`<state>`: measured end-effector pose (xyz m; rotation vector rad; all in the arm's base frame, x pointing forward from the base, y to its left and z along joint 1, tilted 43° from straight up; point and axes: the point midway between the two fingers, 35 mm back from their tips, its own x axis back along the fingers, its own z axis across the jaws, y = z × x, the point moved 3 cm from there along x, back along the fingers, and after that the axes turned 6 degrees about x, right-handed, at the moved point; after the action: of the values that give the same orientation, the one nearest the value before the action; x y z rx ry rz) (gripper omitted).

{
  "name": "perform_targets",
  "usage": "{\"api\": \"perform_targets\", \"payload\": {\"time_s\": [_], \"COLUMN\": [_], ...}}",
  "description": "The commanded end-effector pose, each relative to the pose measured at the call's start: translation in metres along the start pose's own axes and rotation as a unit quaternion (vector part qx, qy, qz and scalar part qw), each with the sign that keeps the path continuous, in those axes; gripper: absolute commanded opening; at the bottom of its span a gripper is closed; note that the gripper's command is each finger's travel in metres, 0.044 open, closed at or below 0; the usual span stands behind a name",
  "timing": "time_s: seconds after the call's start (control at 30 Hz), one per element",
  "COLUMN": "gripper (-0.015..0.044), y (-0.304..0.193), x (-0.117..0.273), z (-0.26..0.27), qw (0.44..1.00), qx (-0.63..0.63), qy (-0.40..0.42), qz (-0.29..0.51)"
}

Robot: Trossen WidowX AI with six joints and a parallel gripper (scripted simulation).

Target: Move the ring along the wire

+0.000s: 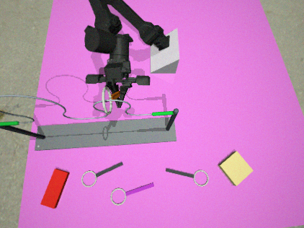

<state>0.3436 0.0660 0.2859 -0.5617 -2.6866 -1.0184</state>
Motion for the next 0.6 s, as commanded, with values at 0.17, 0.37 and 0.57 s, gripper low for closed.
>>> {"api": "perform_targets", "payload": {"time_s": [0.17, 0.37, 0.57], "gripper": [-0.0150, -0.0150, -0.0150], "y": [-0.001, -0.001, 0.001], "x": [-0.001, -0.001, -0.001], "z": [-0.013, -0.020, -0.028], "qw": [0.995, 0.986, 0.973], "qx": [0.087, 0.143, 0.199], "qy": [-0.053, -0.085, -0.117], "qz": [-0.005, -0.009, -0.013]}}
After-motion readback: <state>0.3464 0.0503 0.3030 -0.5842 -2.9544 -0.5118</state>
